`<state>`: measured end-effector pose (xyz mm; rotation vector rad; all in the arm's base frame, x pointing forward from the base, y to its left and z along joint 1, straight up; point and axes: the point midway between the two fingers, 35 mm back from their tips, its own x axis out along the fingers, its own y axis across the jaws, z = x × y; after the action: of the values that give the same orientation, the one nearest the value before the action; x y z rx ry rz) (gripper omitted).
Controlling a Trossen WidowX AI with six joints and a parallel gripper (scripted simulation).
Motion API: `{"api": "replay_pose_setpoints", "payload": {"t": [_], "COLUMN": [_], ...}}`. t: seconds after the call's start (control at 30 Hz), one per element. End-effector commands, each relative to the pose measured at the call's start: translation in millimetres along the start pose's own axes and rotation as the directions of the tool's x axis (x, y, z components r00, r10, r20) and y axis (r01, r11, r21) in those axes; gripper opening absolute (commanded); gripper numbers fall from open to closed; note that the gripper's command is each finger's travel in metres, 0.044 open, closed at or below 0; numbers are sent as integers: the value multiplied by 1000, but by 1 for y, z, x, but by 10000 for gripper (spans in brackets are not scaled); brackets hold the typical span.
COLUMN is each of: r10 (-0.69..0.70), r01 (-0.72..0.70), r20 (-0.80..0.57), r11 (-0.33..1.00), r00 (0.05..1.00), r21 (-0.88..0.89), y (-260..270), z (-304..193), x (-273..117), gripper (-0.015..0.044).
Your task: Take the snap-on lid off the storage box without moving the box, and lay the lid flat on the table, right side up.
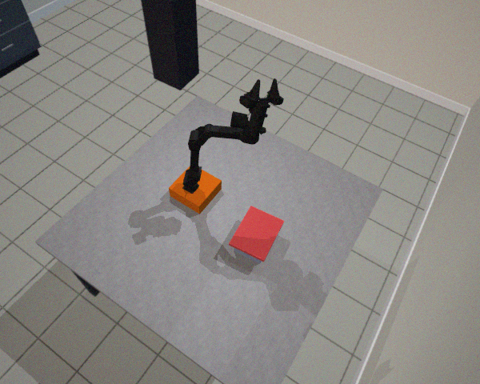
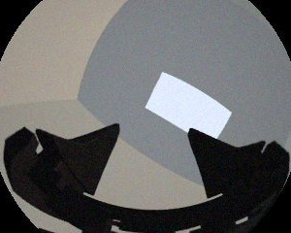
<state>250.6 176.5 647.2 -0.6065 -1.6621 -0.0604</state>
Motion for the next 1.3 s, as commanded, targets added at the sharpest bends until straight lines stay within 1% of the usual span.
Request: {"api": "replay_pose_setpoints", "payload": {"t": [0.0,0.07,0.17,0.23,0.3,0.37,0.47,0.57,0.63,0.7,0.73,0.83,0.97,1.03,1.17,1.27], "r10": [7,64,187,261,329,349,428,495,531,541,552,583,601,602,598,587], "r01": [-7,-60,-143,-166,-160,-152,-86,38,145,184,235,427,673,707,866,924], "r20": [-6,-57,-176,-257,-337,-362,-468,-571,-631,-650,-672,-738,-790,-794,-793,-764], "r11": [1000,995,962,925,882,868,801,732,690,676,659,604,535,524,452,380], "r00": [1000,996,967,930,882,864,773,655,566,534,494,339,122,87,-115,-267], "r21": [8,75,234,341,443,473,592,680,710,714,714,673,511,475,215,-30], "y": [1,5,14,19,23,23,25,24,22,21,19,12,-1,-4,-18,-29], "z": [-2,-14,-43,-61,-79,-84,-104,-122,-132,-134,-137,-143,-140,-139,-123,-103], "x": [-1,-7,-28,-45,-65,-72,-106,-146,-175,-185,-198,-247,-315,-326,-388,-436], "gripper": [374,321,243,235,235,235,235,235,235,235,235,235,235,235,235,235]}}
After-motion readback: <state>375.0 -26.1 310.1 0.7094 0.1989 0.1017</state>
